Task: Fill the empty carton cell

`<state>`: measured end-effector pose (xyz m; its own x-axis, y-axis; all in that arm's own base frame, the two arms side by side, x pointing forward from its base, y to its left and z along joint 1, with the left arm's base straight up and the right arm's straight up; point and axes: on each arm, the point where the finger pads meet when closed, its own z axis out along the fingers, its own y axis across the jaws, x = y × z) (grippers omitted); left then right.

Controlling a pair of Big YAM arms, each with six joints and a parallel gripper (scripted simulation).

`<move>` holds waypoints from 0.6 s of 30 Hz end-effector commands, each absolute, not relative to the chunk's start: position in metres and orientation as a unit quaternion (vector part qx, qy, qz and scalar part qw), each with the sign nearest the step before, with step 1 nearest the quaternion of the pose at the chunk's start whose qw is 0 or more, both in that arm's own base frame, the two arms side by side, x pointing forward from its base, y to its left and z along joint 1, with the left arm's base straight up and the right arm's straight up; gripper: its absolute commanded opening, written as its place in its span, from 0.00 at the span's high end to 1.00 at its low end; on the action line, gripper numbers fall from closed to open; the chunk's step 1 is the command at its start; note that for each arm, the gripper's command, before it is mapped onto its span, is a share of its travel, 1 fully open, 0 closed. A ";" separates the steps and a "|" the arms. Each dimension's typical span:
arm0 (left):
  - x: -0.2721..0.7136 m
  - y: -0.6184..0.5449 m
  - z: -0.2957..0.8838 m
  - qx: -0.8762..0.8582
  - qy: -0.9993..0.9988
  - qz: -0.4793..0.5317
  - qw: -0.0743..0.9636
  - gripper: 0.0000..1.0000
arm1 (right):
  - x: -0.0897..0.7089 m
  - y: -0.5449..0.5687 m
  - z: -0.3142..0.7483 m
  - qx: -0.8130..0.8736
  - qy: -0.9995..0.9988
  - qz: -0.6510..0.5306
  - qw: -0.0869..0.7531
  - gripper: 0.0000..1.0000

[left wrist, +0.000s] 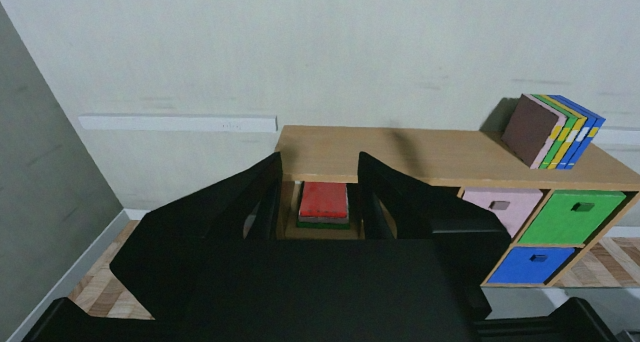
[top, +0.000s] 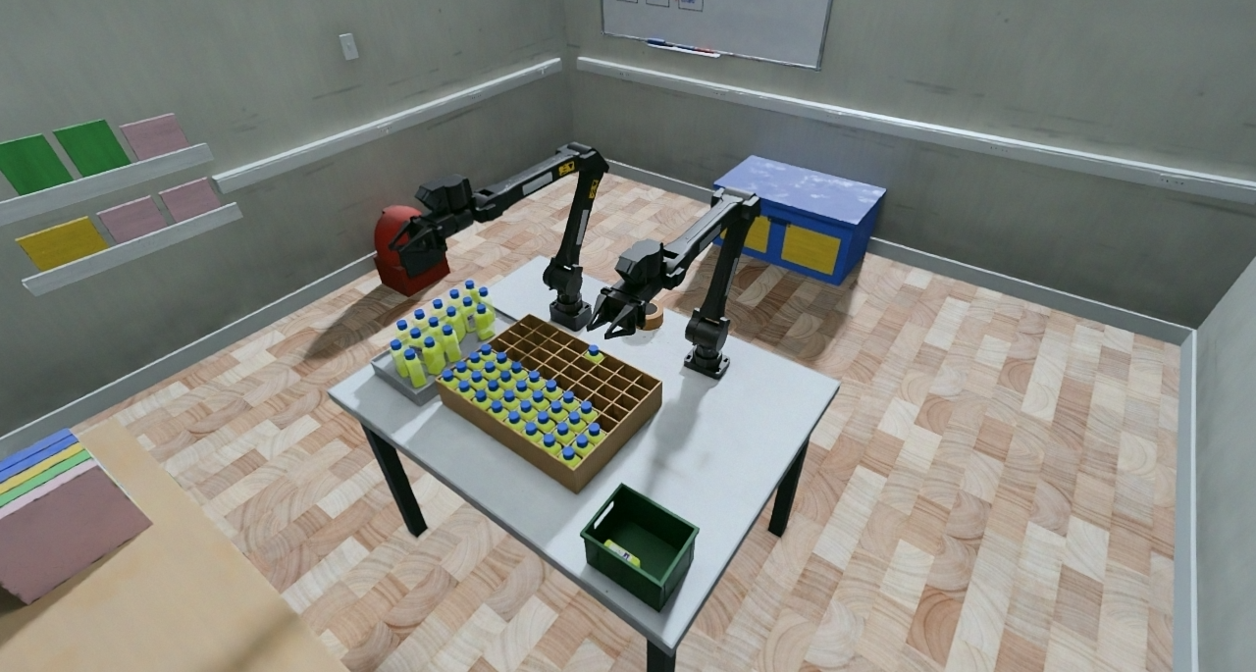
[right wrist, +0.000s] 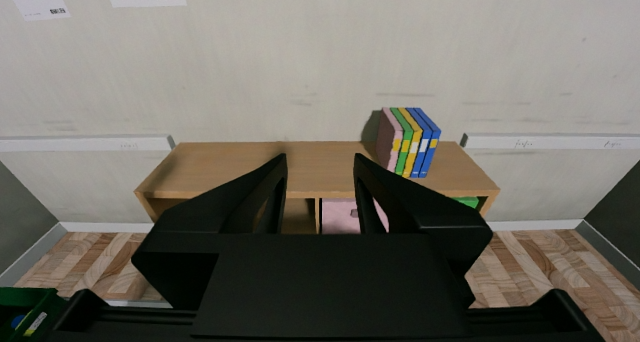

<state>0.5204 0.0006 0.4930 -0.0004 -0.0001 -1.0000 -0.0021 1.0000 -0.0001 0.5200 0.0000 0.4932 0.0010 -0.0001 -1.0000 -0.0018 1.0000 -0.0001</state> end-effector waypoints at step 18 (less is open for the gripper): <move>0.509 -0.099 0.396 -0.033 0.799 -0.112 0.590 0.56 | 0.512 -0.007 0.502 0.010 0.698 0.000 0.716 0.58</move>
